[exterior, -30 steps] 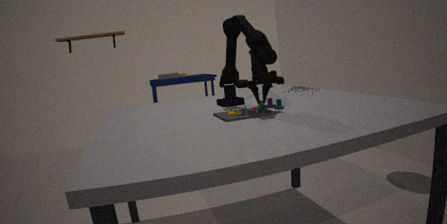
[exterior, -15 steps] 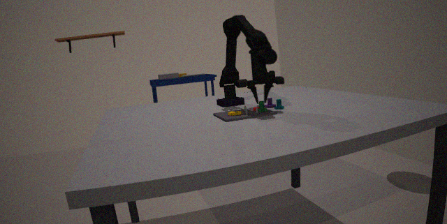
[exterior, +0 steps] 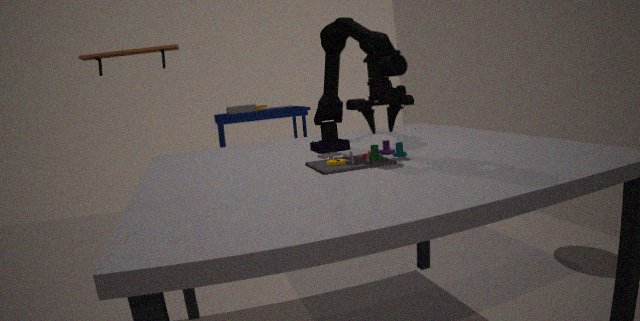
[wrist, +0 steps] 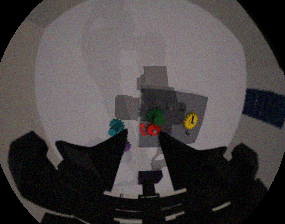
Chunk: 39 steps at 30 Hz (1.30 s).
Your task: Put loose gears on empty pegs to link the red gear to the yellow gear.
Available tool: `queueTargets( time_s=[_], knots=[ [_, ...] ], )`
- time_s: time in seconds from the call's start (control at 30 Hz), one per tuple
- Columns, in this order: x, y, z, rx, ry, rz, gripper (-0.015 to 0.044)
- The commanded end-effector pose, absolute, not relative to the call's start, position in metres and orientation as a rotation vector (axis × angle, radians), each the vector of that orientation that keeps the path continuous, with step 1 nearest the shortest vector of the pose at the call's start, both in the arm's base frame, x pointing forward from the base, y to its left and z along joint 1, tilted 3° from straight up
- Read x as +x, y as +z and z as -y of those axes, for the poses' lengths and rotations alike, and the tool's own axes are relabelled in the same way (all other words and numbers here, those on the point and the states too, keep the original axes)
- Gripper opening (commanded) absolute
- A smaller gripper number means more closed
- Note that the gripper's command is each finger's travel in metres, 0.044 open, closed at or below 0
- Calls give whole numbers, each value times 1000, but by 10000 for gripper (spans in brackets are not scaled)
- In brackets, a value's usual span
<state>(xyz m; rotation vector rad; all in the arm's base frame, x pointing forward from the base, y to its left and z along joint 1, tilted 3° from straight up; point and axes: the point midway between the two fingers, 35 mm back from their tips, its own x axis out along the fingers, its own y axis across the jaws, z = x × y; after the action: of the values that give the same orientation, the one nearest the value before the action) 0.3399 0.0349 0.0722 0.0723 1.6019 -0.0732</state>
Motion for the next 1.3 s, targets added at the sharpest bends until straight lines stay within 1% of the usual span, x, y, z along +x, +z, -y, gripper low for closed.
queueTargets(
  time_s=[0.0,0.13,0.17,0.43,1.27],
  knots=[
    [320,72,-92,-253,273,-1587,324],
    [314,72,-102,-322,346,-1578,429],
    [314,72,-102,-322,346,-1578,440],
    [313,50,-103,-322,346,-1578,440],
    [311,22,-103,-322,346,-1578,440]
  ],
)
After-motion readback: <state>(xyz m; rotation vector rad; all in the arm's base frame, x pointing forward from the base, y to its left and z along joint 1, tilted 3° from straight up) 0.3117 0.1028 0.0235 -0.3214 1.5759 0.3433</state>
